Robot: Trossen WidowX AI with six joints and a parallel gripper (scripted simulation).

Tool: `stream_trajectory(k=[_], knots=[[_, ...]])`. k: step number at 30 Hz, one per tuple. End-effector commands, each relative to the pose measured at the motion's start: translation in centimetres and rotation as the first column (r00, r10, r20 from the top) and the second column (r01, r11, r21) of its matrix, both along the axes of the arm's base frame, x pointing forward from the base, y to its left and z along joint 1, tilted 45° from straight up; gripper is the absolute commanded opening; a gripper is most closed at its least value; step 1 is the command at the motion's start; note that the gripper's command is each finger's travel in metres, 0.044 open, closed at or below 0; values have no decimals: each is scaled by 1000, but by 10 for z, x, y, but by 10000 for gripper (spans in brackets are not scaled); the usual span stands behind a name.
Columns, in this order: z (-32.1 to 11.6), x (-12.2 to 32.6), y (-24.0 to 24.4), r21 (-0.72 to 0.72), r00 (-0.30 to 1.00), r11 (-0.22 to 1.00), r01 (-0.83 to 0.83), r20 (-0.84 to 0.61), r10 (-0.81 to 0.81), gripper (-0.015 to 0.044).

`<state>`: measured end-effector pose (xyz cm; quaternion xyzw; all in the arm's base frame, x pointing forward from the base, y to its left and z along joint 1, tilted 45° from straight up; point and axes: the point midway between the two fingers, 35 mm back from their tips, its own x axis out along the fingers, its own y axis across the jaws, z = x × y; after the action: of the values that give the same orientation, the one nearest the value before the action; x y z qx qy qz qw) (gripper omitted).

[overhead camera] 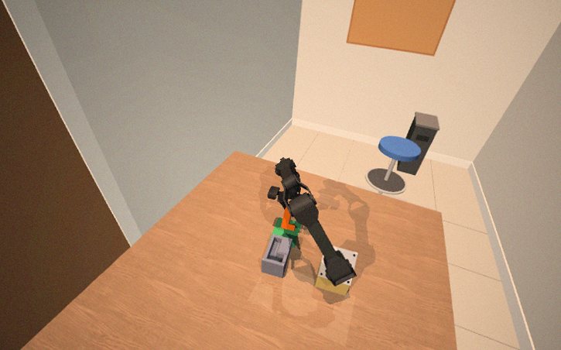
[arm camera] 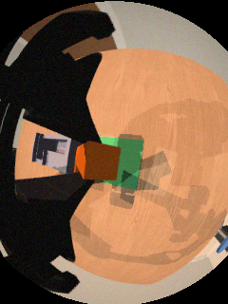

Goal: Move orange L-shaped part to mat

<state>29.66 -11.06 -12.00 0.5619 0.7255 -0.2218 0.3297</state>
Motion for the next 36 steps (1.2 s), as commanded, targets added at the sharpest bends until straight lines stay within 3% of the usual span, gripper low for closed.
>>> stream_trajectory(k=[1, 36], knots=[[-7, -4, 8, 11, 1000, 1000, 1, -15, 0, 0], [-37, -11, 37, 13, 1000, 1000, 1, -14, 0, 0]])
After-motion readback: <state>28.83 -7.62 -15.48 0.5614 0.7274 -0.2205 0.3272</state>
